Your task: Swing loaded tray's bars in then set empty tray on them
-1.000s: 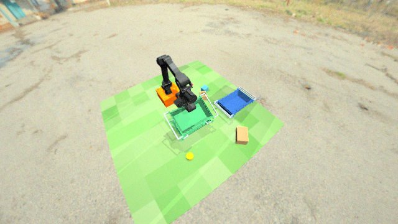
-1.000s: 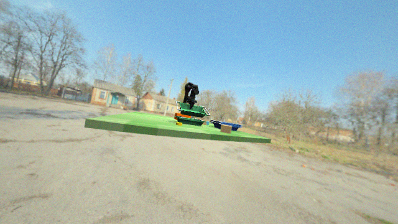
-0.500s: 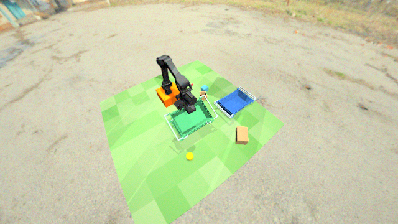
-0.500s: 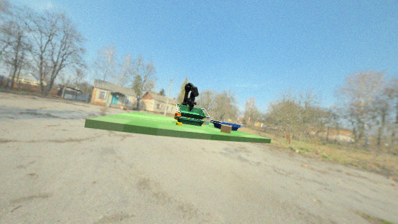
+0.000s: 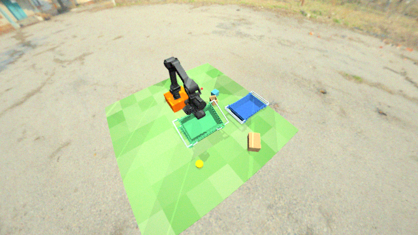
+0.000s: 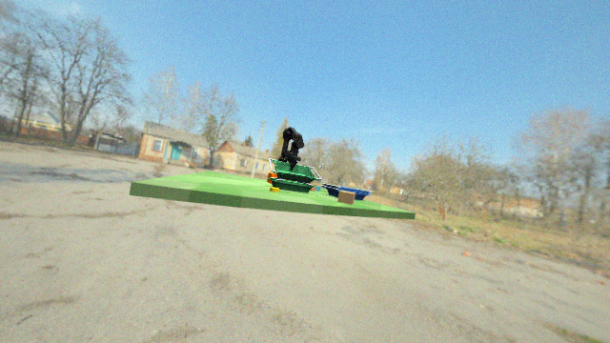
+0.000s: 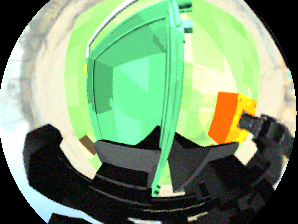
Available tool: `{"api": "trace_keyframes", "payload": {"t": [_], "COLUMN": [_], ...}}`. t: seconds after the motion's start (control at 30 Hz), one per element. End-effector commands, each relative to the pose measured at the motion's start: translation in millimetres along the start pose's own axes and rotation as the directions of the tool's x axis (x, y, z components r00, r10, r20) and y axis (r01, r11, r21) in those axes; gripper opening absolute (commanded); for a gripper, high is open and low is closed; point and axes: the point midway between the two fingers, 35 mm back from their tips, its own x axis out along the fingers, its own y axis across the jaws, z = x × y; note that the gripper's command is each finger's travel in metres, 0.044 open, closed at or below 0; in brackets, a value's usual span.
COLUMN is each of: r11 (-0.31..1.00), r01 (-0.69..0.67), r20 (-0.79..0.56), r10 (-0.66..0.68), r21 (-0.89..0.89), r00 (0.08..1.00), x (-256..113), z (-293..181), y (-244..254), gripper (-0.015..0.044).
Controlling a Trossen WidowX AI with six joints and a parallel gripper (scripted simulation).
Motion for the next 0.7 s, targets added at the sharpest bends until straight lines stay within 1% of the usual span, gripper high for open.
{"api": "trace_keyframes", "payload": {"t": [0.0,0.67], "r11": [1.000,1.000], "r01": [-0.001,0.000], "r20": [0.000,0.001], "r10": [0.001,0.000], "r21": [-0.002,-0.002], "r00": [1.000,1.000], "x": [3.9,18.4], "z": [0.0,0.2], "y": [-4.0,-13.0], "gripper": [0.0000,0.0000]}}
